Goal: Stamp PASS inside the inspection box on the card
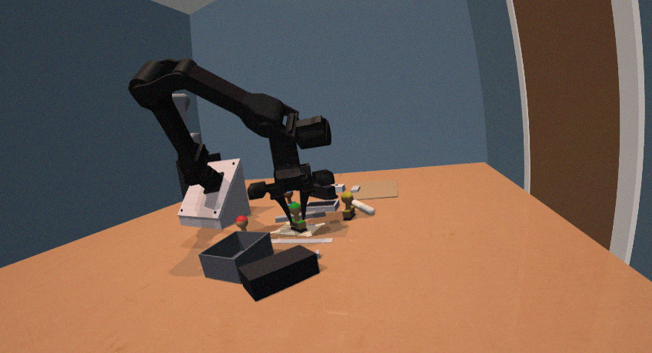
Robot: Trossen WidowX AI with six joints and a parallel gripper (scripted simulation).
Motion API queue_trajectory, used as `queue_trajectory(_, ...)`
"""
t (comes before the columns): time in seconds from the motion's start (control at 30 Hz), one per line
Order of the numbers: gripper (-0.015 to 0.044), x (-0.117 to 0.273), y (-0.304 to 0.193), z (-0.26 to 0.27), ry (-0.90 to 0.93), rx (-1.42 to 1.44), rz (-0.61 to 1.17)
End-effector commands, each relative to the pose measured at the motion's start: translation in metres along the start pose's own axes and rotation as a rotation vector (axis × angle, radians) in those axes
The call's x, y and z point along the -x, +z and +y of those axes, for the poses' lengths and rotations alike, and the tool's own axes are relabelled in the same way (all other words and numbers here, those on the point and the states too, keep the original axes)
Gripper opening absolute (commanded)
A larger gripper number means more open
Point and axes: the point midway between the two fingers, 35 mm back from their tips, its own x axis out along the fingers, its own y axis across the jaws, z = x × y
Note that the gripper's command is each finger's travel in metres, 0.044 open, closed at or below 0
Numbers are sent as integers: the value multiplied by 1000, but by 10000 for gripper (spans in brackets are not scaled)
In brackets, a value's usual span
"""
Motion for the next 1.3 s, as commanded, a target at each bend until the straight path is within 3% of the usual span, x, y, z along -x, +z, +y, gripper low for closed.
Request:
queue_trajectory(0.0,0,-2,1,-1,-5,0,-2)
queue_trajectory(1.27,0,4,1,-1,-5,0,-2)
